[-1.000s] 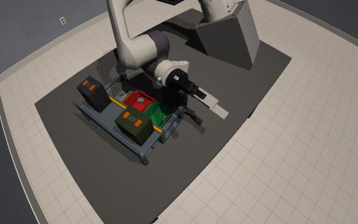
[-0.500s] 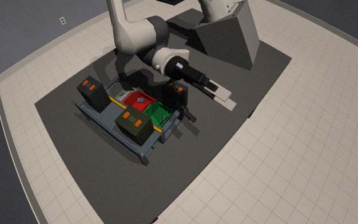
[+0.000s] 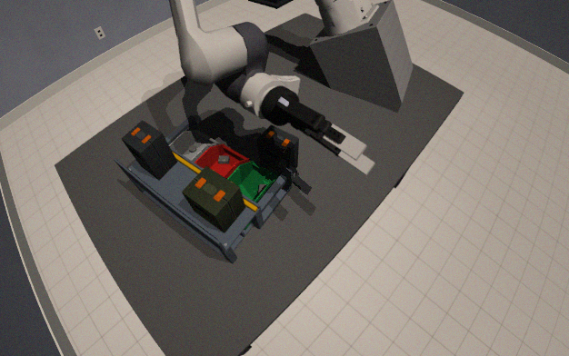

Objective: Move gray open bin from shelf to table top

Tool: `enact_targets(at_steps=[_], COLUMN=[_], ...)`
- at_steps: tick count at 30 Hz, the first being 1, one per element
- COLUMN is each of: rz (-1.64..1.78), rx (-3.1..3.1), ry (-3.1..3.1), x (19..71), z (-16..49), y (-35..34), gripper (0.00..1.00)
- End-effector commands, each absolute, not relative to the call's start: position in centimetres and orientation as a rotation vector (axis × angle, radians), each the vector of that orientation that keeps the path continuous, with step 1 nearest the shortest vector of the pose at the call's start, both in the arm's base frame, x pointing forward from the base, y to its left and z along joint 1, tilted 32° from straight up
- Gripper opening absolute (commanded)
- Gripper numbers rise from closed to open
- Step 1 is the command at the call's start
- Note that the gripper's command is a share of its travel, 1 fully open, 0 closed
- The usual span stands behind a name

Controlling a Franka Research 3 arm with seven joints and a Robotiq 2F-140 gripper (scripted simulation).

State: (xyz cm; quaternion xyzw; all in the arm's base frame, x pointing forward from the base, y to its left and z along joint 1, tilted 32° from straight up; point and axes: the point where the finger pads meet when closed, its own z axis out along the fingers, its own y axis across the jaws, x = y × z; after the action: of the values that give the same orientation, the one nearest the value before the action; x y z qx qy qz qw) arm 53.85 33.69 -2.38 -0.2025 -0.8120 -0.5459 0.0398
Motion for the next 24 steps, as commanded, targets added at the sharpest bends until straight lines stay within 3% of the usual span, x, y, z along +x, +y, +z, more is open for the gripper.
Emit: enact_targets(at_steps=[1, 24], rz=[-1.668, -1.667], rx=[-0.634, -0.634], ry=[-2.482, -2.482], x=[53.77, 53.83], z=[-2.4, -3.26], y=[33.79, 33.38], gripper=[0.57, 0.57])
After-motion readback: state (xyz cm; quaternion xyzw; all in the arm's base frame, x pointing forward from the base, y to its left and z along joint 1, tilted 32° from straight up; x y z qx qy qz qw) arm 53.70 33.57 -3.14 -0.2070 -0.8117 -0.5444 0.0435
